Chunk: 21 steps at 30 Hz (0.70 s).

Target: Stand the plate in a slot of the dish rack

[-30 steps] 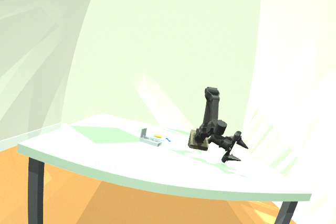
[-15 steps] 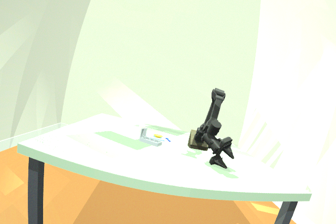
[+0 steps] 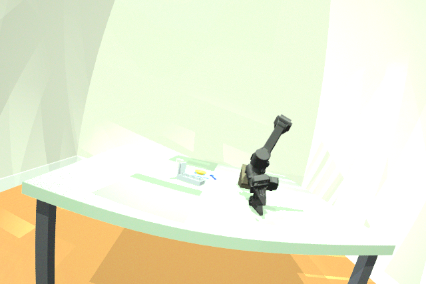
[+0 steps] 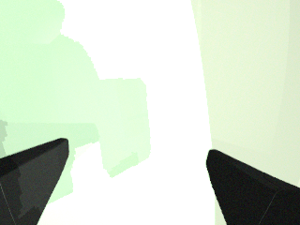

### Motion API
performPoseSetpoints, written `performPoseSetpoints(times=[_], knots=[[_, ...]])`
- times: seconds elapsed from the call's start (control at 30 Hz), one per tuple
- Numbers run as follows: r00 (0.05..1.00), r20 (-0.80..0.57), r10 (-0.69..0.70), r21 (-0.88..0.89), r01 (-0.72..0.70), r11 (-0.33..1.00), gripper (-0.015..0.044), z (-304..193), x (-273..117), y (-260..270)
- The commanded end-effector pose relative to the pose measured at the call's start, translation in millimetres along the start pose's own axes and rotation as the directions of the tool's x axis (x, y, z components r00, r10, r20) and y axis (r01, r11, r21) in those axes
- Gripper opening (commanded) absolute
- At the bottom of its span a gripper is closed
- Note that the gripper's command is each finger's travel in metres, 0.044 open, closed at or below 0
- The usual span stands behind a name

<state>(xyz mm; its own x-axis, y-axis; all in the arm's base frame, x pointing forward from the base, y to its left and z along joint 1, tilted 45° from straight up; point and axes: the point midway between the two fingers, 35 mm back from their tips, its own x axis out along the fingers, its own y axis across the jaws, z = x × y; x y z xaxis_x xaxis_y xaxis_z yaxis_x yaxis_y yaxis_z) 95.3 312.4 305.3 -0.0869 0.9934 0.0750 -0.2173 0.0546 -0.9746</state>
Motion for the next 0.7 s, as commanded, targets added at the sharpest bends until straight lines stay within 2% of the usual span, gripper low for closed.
performPoseSetpoints(times=[0.0,0.17,0.33,0.67], knots=[[0.99,-0.139,0.006,0.079,0.005,0.997,0.04,-39,-7,-7],[0.975,-0.222,-0.014,0.011,0.017,1.0,0.04,-60,-17,-15],[0.943,-0.332,0.017,0.057,0.002,0.998,0.04,-95,-32,-13],[0.888,-0.46,0.002,0.059,0.028,0.998,0.04,-132,-48,-13]])
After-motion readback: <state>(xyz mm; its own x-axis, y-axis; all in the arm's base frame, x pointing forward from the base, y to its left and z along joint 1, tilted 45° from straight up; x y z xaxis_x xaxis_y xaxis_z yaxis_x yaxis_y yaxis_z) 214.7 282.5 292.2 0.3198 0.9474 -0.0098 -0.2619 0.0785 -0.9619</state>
